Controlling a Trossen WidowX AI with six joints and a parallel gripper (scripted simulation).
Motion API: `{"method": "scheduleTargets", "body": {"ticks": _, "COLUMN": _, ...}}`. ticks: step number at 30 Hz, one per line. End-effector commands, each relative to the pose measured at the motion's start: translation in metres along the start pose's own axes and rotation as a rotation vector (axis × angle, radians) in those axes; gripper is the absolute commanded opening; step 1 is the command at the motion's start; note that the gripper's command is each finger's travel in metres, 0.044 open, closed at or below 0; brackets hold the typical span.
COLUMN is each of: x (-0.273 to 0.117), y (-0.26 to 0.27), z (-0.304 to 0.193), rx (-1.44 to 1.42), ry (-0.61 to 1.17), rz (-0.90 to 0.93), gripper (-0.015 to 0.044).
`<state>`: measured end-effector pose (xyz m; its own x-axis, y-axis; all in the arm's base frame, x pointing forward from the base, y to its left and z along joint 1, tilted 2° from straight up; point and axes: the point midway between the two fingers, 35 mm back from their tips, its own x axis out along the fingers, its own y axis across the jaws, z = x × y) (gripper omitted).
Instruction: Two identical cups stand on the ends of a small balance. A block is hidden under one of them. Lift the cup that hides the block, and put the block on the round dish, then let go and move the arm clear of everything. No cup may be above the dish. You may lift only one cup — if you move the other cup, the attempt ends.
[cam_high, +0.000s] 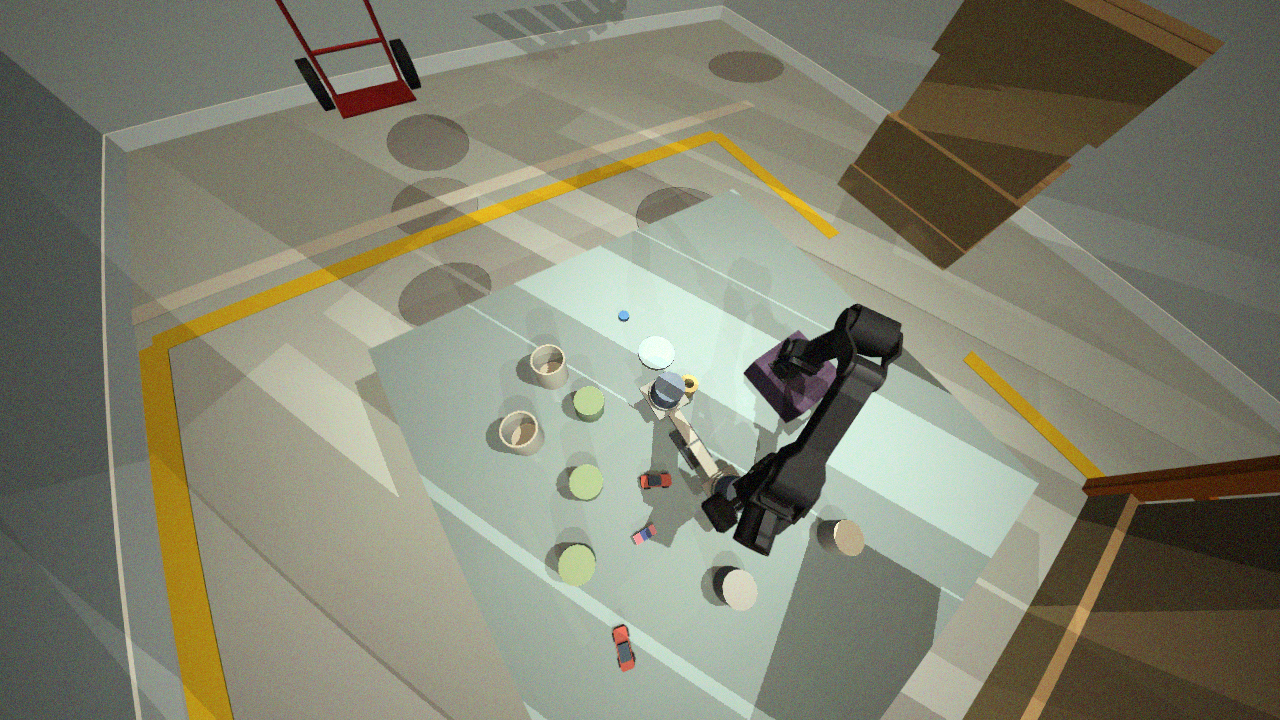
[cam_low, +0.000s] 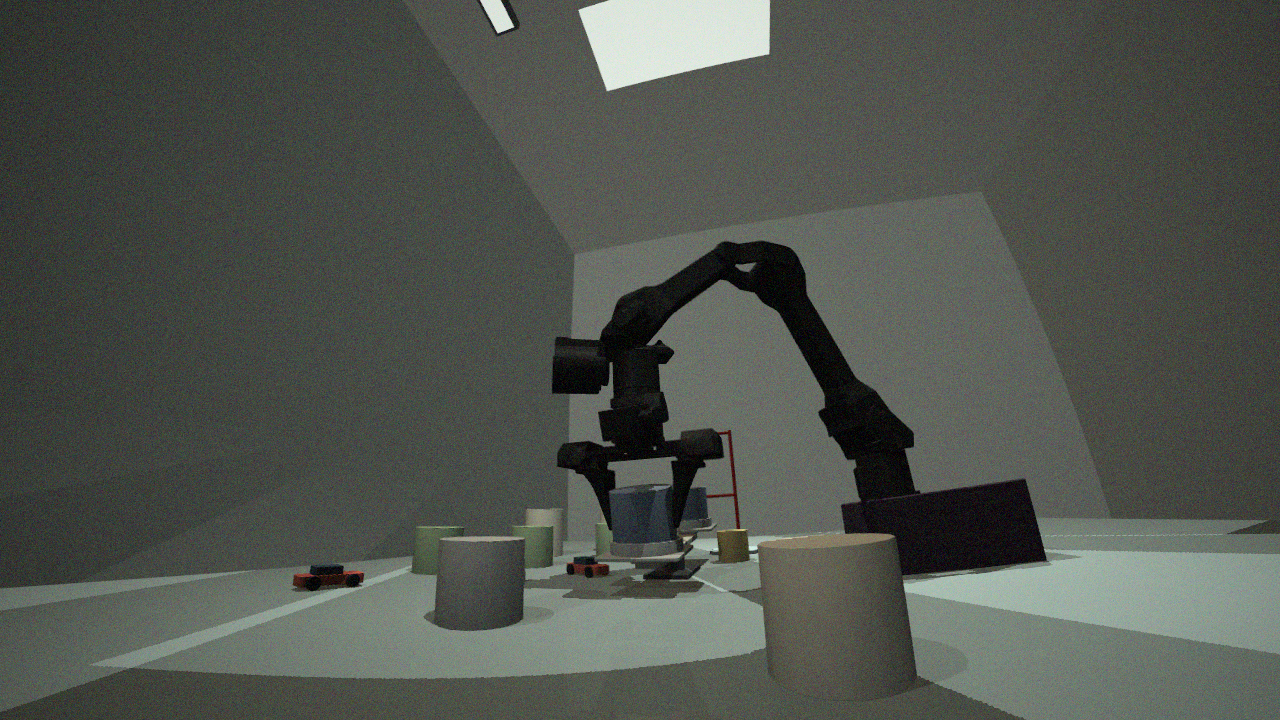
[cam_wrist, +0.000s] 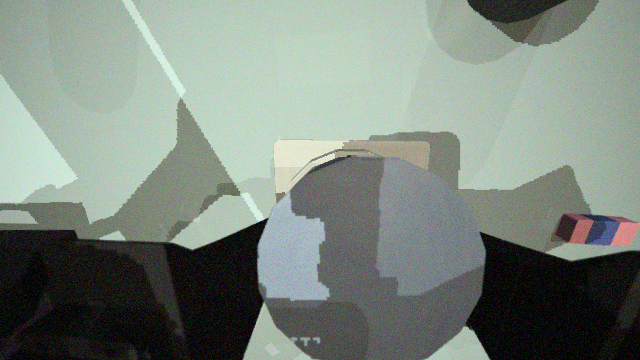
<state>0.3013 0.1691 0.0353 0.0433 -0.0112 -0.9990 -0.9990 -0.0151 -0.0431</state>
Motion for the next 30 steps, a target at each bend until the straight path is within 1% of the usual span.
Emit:
{"method": "scheduleTargets", "body": {"ticks": 1, "x": -0.008, "y": -0.003, "z": 0.002, "rx": -0.002, "ry": -0.008, "rz": -0.012, "gripper": 0.0000}}
{"method": "scheduleTargets", "body": {"ticks": 30, "x": -0.045, "y": -0.005, "z": 0.003, "rx": -0.002, "ry": -0.009, "rz": -0.012, "gripper": 0.0000}}
